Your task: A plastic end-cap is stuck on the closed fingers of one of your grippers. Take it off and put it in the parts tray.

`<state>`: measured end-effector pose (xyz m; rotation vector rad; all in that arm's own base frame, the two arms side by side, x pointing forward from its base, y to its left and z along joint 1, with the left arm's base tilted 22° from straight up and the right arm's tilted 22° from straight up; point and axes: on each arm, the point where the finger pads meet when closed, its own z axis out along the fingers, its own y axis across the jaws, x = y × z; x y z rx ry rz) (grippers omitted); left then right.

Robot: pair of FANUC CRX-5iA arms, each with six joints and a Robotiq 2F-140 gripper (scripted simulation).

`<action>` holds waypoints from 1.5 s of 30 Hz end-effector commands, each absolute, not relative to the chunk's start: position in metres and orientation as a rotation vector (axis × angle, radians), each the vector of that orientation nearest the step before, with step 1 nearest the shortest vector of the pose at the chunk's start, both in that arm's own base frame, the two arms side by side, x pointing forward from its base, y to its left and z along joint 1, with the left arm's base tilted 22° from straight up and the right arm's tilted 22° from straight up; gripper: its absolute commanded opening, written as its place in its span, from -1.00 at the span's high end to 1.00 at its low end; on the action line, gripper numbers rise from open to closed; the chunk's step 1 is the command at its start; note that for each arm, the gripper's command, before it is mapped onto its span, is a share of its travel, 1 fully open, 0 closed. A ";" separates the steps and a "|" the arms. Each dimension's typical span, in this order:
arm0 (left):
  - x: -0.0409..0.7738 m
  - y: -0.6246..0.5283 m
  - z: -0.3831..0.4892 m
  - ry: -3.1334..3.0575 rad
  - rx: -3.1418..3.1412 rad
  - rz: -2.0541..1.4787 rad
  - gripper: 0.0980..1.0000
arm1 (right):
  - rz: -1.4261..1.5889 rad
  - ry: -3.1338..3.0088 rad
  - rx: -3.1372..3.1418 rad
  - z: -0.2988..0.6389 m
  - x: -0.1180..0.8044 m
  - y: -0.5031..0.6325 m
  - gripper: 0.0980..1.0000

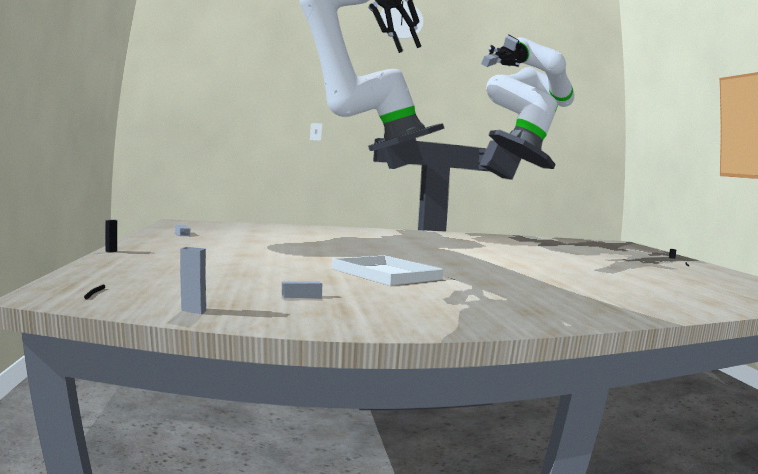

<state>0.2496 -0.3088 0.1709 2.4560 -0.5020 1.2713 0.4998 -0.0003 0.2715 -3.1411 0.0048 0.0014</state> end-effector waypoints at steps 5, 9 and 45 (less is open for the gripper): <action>0.250 -0.309 0.171 -0.502 2.455 1.274 1.00 | -0.002 0.001 -3.142 0.273 0.500 0.000 0.37; 0.250 -0.309 0.171 -0.503 2.455 1.274 1.00 | -0.002 0.001 -3.142 0.273 0.500 0.000 0.37; 0.250 -0.309 0.171 -0.503 2.455 1.274 1.00 | -0.084 -1.341 -3.261 0.256 0.376 0.094 0.37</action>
